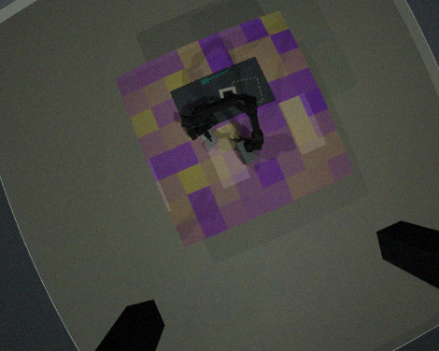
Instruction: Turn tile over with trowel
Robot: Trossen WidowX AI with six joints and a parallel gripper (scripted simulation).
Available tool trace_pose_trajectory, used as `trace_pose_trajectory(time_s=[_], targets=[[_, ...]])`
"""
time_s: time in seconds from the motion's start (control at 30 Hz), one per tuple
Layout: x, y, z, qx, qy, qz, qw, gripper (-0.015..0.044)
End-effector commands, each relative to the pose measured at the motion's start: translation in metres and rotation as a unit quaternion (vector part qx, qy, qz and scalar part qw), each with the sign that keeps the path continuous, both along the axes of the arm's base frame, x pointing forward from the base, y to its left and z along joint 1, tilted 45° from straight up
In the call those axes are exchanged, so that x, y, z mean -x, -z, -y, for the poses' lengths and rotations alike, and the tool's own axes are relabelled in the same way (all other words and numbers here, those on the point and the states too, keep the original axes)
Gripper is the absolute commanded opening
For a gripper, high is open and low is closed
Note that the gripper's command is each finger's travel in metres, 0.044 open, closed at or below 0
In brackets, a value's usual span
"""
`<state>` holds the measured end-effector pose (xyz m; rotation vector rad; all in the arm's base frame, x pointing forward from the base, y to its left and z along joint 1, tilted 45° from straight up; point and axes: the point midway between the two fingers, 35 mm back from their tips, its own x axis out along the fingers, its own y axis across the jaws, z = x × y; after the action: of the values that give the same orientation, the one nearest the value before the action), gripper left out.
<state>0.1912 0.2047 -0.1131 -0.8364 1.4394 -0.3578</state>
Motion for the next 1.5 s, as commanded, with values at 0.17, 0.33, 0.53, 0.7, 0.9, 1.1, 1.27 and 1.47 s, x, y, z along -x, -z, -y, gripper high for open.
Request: trace_pose_trajectory(time_s=[0.17,0.33,0.53,0.7,0.9,1.1,1.27,1.47], targets=[[0.0000,0.0003,0.0006,-0.017,0.091,0.086,0.992,0.0130],[0.0000,0.0003,0.0006,-0.027,0.145,0.136,0.980,0.0130],[0.0000,0.0003,0.0006,-0.040,0.208,0.195,0.958,0.0130],[-0.0001,0.0003,0.0007,-0.050,0.259,0.243,0.934,0.0130],[-0.0001,0.0003,0.0007,-0.061,0.316,0.298,0.899,0.0130],[-0.0001,0.0003,0.0007,-0.062,0.323,0.304,0.894,0.0183],[-0.0001,0.0003,0.0007,-0.062,0.323,0.304,0.894,0.0270],[-0.0001,0.0003,0.0007,-0.062,0.323,0.304,0.894,0.0270]])
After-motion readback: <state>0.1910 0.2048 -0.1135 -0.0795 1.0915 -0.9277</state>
